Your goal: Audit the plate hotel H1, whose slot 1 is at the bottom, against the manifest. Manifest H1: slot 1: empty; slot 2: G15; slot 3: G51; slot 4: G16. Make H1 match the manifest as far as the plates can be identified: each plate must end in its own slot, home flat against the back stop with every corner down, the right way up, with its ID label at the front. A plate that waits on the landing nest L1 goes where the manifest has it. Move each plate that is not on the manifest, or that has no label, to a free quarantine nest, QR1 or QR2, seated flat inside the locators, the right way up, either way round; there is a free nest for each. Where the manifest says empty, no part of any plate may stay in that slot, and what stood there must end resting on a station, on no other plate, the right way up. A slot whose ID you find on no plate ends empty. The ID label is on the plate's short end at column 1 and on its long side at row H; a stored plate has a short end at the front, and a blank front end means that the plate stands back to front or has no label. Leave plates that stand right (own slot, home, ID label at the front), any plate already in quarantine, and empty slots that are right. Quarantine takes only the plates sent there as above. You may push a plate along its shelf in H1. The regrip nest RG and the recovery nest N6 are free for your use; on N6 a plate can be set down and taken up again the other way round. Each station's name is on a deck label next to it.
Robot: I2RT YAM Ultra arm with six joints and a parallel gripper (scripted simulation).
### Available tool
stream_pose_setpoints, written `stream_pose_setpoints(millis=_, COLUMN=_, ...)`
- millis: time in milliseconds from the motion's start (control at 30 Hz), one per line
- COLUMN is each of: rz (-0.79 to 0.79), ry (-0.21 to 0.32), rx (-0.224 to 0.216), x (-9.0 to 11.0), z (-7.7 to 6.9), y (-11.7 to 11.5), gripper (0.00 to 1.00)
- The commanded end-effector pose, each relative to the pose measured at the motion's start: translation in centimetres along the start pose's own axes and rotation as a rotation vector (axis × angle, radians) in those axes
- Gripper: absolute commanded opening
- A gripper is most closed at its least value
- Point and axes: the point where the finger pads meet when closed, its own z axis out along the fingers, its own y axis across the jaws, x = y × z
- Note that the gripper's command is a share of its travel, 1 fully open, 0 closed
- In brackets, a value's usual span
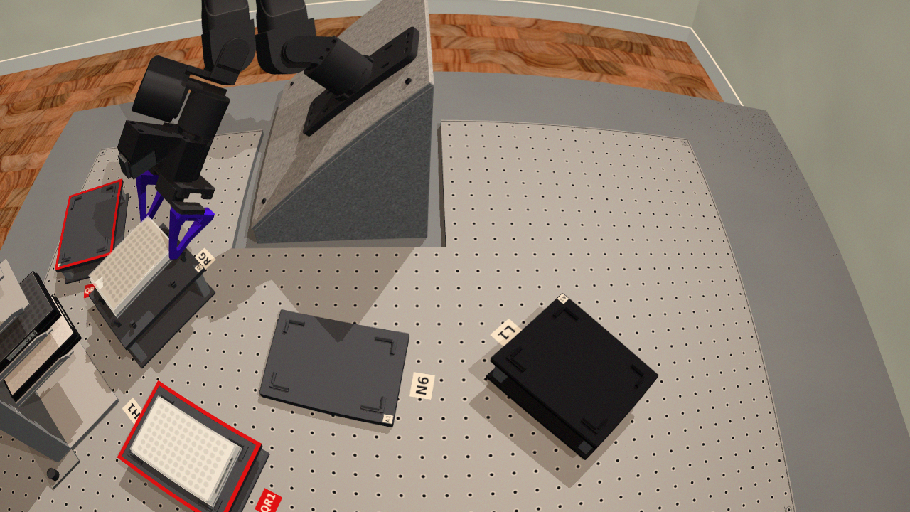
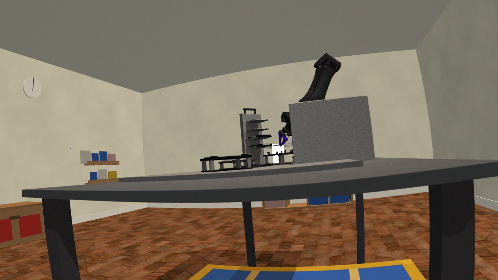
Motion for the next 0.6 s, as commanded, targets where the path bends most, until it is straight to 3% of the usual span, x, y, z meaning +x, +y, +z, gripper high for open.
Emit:
stream_pose_setpoints(millis=0, rz=0.002, ry=-0.029, rx=-0.004, x=-0.67, z=0.06, y=-0.01, gripper=0.86)
stream_pose_setpoints(millis=567, rz=0.002, ry=-0.029, rx=-0.004, x=-0.13, z=0.6, y=0.0, gripper=0.86)
